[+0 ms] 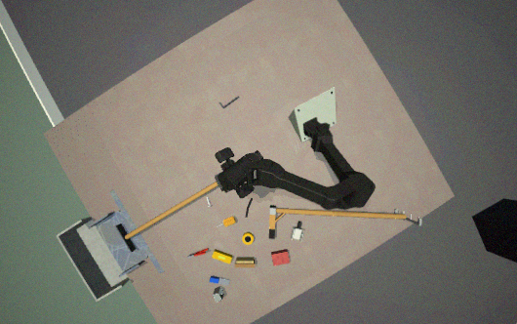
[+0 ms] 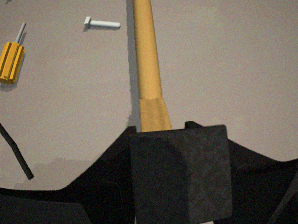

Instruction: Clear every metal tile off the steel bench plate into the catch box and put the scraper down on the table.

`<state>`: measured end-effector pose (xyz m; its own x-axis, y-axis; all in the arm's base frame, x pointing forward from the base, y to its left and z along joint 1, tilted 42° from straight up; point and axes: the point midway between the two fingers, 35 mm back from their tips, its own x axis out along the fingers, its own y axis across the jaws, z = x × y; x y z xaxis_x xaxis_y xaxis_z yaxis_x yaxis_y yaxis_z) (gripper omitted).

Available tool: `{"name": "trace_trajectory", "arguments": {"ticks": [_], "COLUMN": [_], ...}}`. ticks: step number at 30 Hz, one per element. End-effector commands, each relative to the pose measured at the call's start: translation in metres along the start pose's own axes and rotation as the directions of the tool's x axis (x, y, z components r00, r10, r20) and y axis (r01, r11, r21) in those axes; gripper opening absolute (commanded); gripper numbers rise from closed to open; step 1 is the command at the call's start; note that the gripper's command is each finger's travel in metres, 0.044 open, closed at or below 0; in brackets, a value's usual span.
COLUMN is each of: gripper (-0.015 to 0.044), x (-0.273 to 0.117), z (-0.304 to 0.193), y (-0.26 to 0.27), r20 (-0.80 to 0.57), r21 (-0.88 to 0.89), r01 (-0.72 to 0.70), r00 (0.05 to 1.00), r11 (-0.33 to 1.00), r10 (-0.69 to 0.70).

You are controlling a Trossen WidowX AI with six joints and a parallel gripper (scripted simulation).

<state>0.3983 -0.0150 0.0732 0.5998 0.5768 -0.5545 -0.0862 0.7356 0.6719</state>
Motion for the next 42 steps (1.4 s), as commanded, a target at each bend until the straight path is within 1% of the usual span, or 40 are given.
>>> {"name": "trace_trajectory", "arguments": {"ticks": [1,42], "gripper": [0.0,0.0], "x": [0.003,0.041], "z": [0.009,0.065], "y": [0.001,0.003], "r20": [0.011,0.012], "r21": [-0.007,-0.009], "r01": [0.001,0.001], "r00": [1.0,1.0], "r11": [1.0,1.0], "r10": [-0.001,-0.001]}}
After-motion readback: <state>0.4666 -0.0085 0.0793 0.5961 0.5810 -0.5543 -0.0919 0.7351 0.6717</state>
